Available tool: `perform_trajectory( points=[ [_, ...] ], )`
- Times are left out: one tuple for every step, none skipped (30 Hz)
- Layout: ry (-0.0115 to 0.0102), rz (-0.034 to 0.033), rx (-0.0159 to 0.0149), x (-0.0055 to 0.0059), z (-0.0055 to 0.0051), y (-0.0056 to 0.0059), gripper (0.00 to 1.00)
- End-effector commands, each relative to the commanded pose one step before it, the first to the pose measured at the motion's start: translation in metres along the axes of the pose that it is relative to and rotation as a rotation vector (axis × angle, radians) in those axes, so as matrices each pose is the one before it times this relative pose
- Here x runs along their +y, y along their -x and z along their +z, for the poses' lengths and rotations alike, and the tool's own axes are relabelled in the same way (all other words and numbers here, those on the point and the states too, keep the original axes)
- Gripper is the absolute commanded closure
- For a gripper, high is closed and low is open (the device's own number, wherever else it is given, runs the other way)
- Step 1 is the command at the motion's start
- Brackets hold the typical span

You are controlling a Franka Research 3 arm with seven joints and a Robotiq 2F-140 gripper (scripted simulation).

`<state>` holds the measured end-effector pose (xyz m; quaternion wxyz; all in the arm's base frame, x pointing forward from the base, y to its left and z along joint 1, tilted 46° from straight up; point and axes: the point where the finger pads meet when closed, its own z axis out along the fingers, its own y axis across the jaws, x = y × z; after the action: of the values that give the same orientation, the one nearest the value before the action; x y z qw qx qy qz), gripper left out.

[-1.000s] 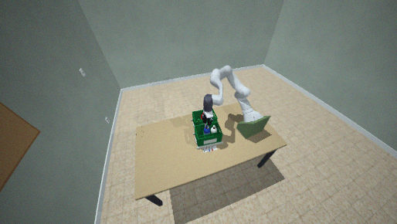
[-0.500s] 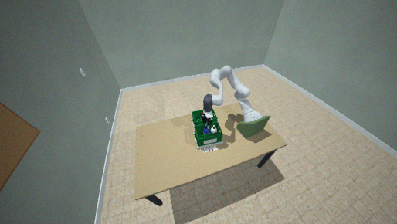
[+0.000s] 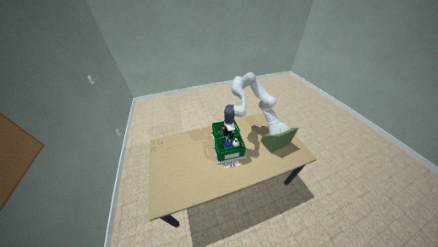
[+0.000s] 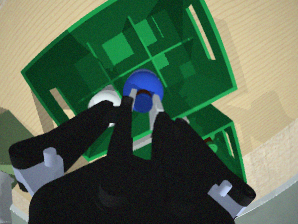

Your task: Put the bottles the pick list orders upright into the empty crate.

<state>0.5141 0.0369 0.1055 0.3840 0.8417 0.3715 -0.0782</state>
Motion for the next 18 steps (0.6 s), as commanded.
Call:
perform_trajectory(
  points=[
    [0.00407, 0.00448, 0.01187, 0.00065, -0.00192, -0.00358, 1.0],
    [0.0, 0.0, 0.0, 0.0, 0.0005, 0.0, 1.0],
    [0.0, 0.0, 0.0, 0.0, 0.0005, 0.0, 1.0],
    [0.0, 0.0, 0.0, 0.0, 0.0005, 0.0, 1.0],
    [0.0, 0.0, 0.0, 0.0, 0.0005, 0.0, 1.0],
    [0.0, 0.0, 0.0, 0.0, 0.0005, 0.0, 1.0],
    [0.0, 0.0, 0.0, 0.0, 0.0005, 0.0, 1.0],
    [0.0, 0.0, 0.0, 0.0, 0.0005, 0.0, 1.0],
    [0.0, 0.0, 0.0, 0.0, 0.0005, 0.0, 1.0],
    [0.0, 0.0, 0.0, 0.0, 0.0005, 0.0, 1.0],
    [0.0, 0.0, 0.0, 0.0, 0.0005, 0.0, 1.0],
    [0.0, 0.0, 0.0, 0.0, 0.0005, 0.0, 1.0],
    [0.0, 0.0, 0.0, 0.0, 0.0005, 0.0, 1.0],
    [0.0, 0.0, 0.0, 0.0, 0.0005, 0.0, 1.0],
    [0.0, 0.0, 0.0, 0.0, 0.0005, 0.0, 1.0],
    [0.0, 0.0, 0.0, 0.0, 0.0, 0.0, 1.0],
    [0.0, 0.0, 0.0, 0.0, 0.0, 0.0, 1.0],
    [0.0, 0.0, 0.0, 0.0, 0.0005, 0.0, 1.0]
  ],
)
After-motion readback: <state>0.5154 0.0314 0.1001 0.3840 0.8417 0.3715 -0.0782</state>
